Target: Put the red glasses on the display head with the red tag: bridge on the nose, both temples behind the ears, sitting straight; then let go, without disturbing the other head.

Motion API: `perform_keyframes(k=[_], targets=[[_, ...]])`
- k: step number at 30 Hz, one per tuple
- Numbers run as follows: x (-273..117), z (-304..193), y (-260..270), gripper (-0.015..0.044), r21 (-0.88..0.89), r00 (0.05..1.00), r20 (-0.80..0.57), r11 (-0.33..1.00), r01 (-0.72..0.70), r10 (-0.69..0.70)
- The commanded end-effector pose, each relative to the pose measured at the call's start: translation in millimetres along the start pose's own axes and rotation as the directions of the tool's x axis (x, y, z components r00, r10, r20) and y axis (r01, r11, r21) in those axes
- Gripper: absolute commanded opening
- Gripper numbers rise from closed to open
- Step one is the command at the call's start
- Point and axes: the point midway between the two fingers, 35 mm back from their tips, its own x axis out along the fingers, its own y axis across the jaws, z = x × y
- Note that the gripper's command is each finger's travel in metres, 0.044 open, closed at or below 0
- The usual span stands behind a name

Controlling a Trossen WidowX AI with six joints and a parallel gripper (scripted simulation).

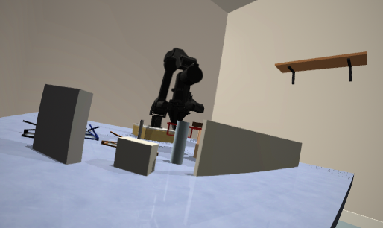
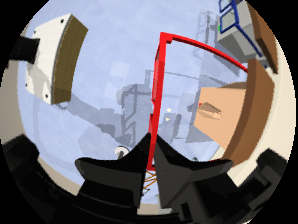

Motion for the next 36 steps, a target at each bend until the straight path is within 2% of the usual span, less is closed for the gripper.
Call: perform_keyframes(k=[1,36], targets=[[2.9,-0.1,-4.8,0.0,0.003,1.0,0.002,1.0,-0.01,0.01],[3.9,-0.1,-58.6,0.0,0.003,1.0,0.002,1.0,-0.006,0.006]])
